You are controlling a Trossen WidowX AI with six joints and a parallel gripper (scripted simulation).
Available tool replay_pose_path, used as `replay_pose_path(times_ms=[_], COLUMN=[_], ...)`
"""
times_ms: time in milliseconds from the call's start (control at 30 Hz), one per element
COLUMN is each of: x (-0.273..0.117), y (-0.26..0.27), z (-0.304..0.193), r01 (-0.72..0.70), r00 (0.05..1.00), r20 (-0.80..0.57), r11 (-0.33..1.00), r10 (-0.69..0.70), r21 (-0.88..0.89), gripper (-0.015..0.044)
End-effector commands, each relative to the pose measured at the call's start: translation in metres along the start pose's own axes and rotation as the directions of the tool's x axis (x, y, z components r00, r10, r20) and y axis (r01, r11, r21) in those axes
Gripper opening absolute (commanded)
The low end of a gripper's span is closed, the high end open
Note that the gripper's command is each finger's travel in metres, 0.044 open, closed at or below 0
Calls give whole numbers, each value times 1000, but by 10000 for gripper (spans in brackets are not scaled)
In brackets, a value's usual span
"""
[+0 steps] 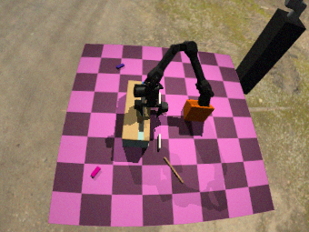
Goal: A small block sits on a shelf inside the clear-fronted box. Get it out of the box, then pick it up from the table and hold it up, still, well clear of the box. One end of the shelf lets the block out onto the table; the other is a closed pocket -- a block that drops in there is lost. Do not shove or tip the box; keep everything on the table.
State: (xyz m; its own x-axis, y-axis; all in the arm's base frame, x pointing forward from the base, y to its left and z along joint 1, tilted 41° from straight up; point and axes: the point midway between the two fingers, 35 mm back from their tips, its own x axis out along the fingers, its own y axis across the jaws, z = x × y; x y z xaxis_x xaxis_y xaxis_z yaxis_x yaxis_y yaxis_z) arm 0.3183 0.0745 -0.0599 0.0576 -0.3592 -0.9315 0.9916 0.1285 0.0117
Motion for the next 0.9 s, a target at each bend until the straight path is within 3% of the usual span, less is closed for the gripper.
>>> replay_pose_path(times_ms=[0,867], x=[3,3], y=[0,-2], z=[-8,-8], r01=[2,2], r00=[1000,1000], r20=[-6,-6], r11=[1000,1000], r10=[-2,-2], r21=[5,5], gripper=[400,400])
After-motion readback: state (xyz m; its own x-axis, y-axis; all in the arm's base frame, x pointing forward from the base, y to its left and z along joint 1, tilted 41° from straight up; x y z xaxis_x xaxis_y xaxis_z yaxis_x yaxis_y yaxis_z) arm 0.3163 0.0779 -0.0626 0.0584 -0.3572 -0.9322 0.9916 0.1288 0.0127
